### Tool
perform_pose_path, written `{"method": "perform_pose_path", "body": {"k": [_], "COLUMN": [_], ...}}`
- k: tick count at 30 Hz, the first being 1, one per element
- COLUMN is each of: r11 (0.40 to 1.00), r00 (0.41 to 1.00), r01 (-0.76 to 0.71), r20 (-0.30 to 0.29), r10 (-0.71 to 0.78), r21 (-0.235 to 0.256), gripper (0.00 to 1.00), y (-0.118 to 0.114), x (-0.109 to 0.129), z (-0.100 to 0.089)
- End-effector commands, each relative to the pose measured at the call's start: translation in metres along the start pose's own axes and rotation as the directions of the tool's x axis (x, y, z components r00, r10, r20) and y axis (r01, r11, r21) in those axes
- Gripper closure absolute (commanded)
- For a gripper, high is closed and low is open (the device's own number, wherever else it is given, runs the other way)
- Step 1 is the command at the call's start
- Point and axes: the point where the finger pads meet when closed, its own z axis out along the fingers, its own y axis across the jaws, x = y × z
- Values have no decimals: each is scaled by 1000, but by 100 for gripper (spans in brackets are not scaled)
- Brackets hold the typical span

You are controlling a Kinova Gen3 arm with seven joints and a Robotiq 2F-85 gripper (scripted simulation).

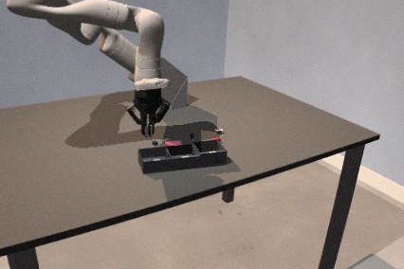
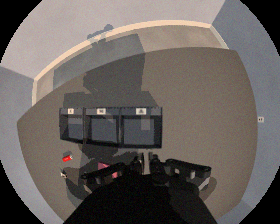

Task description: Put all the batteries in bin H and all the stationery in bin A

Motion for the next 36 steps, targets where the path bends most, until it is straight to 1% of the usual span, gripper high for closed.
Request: {"method": "perform_pose_path", "body": {"k": [1,22,32,34,36], "r11": [1000,1000,1000,1000,1000], "r00": [1000,1000,1000,1000,1000], "r01": [0,0,0,0,0], "r20": [-2,-2,-1,-1,-1], "r10": [0,0,0,0,0], "r21": [1,1,1,1,1], "gripper": [91,91,91,91,91], "y": [0,0,-50,-50,-60], "x": [0,0,5,5,6], "z": [-1,-1,-1,-1,-1]}}
